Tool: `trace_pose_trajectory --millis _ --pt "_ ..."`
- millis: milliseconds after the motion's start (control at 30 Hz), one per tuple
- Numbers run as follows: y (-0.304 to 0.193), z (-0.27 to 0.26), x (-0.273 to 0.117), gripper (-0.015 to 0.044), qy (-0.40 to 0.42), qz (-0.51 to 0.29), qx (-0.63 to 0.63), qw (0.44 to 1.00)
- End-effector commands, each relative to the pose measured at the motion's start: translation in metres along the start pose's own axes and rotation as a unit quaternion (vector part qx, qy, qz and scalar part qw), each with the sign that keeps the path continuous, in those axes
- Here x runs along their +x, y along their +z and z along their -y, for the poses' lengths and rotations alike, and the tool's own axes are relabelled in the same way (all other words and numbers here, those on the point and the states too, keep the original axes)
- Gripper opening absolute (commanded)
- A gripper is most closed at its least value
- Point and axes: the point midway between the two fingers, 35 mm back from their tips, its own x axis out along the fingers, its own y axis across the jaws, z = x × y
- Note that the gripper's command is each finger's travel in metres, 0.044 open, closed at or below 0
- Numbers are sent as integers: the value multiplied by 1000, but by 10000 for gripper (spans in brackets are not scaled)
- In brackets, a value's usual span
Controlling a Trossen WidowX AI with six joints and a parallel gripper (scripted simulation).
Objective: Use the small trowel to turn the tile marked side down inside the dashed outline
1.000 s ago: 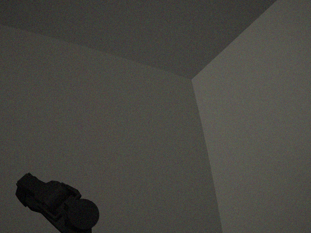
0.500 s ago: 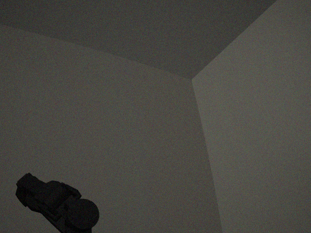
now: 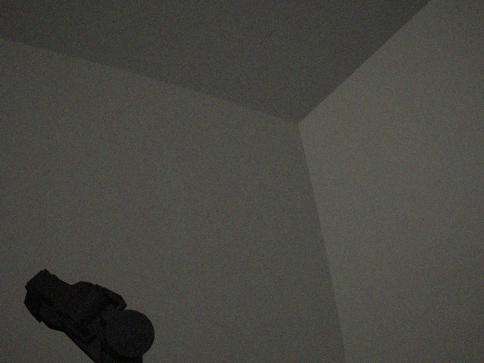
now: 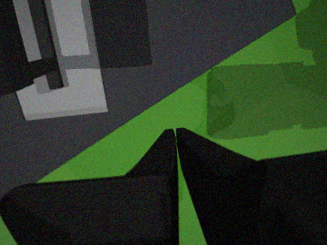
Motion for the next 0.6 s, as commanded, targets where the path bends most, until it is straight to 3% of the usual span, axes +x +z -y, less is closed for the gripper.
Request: trace_pose_trajectory --millis 0,233,433,567 --pt "0 0 0 0 0 0 0 1000" --pt "0 0 0 0 0 0 0 1000" --pt "2 -1 -1 153 1 0 0 1000" --pt "36 -28 -12 257 11 5 -5 1000"
